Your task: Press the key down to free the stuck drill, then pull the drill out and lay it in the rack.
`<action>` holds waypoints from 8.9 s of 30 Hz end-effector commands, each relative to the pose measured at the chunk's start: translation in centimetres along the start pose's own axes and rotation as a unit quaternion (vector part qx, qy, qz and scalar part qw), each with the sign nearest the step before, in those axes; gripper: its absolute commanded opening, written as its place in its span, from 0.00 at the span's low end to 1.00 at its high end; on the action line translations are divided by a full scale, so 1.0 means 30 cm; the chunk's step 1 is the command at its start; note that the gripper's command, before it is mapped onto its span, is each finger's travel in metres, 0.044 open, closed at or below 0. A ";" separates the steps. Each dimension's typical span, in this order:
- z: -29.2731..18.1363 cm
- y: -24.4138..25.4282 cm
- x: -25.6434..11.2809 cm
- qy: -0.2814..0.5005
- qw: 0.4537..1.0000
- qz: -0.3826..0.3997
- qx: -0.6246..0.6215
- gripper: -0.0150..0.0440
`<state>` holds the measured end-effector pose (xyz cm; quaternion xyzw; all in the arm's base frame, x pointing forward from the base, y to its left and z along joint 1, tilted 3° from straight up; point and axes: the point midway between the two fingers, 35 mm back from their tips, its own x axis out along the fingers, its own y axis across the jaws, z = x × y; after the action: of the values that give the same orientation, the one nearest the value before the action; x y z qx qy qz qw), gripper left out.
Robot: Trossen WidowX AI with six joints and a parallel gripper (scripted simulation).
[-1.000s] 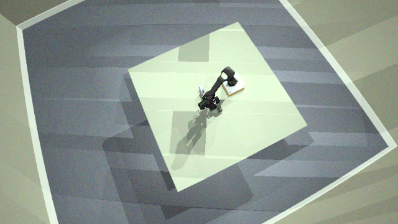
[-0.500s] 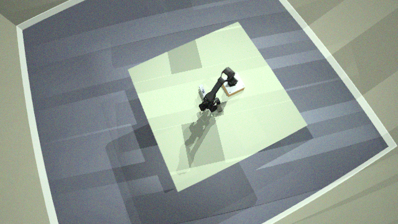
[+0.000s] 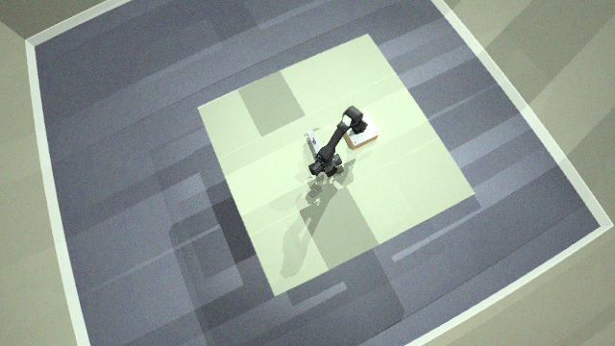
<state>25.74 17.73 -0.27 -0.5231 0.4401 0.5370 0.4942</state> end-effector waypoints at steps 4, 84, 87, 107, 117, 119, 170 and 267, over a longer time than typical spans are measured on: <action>0.034 -0.005 0.003 0.002 1.000 0.001 0.003 0.25; -0.035 -0.005 0.015 0.003 1.000 0.000 0.003 0.25; -0.035 -0.003 0.013 0.003 1.000 0.001 0.003 0.25; -0.035 0.002 0.006 0.003 1.000 0.001 0.003 0.25; -0.025 0.001 0.007 0.003 1.000 0.001 0.003 0.25; -0.017 -0.001 0.007 0.003 1.000 0.001 0.003 0.25; 0.189 0.005 -0.018 0.000 1.000 0.001 0.003 0.25; 0.186 0.019 -0.128 0.000 1.000 0.001 0.003 0.25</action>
<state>24.22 22.91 3.63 -0.5198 0.4434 0.5379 0.4939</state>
